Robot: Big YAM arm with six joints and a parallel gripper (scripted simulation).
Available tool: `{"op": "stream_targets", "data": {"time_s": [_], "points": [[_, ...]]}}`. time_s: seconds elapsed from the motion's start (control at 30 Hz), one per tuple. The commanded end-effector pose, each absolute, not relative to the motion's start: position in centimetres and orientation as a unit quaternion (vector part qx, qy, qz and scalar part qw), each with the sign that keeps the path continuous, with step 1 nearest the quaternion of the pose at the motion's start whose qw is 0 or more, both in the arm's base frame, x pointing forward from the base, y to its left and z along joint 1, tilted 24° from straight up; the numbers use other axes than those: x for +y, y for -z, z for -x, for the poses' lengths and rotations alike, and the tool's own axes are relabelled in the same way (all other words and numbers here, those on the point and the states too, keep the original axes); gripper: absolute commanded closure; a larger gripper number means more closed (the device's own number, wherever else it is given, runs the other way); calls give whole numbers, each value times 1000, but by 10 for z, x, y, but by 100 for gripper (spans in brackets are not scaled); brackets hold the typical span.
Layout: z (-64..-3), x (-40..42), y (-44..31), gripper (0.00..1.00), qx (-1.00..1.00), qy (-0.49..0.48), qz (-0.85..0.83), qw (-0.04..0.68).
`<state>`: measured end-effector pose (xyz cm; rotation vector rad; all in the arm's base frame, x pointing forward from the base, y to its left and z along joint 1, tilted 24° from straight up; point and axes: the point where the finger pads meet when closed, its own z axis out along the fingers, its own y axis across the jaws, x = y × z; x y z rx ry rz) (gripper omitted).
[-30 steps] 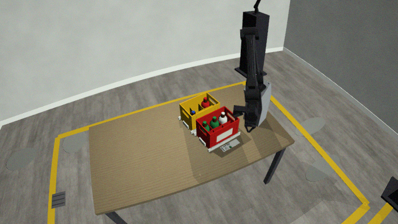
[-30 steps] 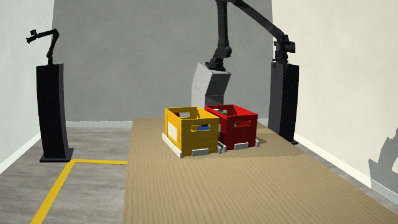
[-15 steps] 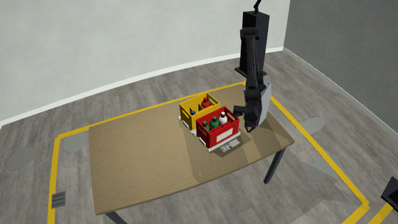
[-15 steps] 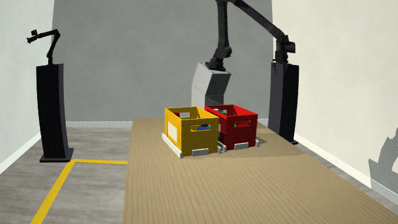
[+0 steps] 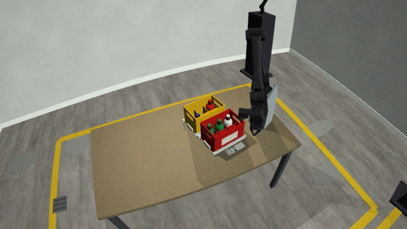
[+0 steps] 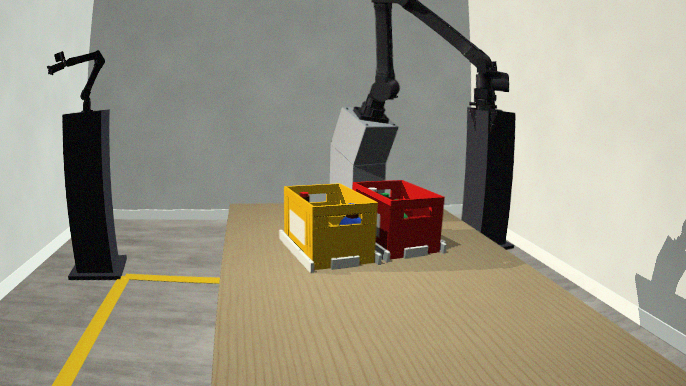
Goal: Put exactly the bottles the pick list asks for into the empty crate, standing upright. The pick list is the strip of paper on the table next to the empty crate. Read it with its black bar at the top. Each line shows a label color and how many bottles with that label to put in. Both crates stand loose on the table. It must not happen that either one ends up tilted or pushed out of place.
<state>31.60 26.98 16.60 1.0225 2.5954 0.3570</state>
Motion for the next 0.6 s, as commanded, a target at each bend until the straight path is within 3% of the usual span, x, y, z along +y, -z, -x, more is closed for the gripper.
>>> {"op": "stream_targets", "data": {"time_s": [0.0,0.57], "points": [[-334,278,-185,39,905,-139,-364,172],[-335,278,-185,39,904,-140,-364,173]]}}
